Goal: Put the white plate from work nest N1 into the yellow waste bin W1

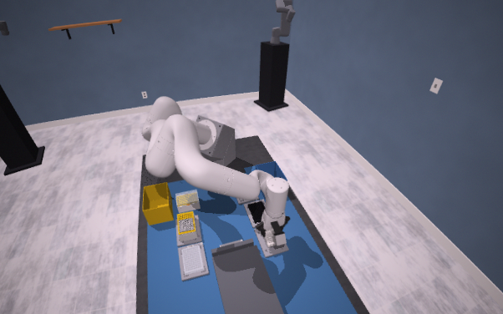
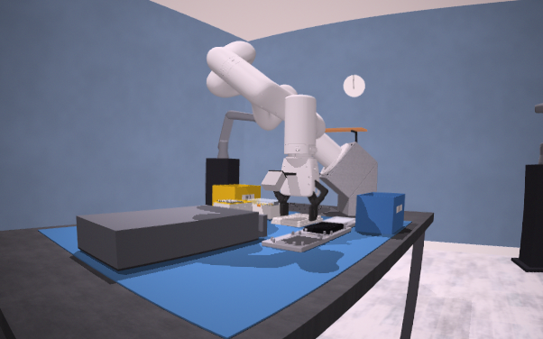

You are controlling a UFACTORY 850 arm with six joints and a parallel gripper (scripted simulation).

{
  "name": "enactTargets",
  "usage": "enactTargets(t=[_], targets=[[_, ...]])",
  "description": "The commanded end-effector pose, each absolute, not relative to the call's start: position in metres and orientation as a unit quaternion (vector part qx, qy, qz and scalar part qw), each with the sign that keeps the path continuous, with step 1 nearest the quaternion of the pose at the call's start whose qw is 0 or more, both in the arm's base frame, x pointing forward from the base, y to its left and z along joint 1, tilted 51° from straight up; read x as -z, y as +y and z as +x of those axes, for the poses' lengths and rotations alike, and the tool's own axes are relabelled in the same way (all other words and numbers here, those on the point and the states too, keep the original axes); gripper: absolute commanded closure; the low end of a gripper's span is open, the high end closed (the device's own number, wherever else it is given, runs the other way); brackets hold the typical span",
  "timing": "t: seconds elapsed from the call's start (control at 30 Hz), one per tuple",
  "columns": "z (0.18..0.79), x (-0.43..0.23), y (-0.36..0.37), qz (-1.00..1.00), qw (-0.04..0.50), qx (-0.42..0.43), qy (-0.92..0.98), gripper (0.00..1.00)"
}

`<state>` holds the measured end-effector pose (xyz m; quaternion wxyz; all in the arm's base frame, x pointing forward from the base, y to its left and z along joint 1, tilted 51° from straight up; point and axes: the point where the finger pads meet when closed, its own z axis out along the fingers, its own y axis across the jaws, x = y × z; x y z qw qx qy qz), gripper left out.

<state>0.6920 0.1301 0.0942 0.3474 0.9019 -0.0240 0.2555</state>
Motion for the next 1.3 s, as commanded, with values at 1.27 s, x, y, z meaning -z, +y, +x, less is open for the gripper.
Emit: enactTargets(t=[1.27], targets=[[0.664,-0.135,0.172,0.902,0.347,-0.256,-0.024,1.0]])
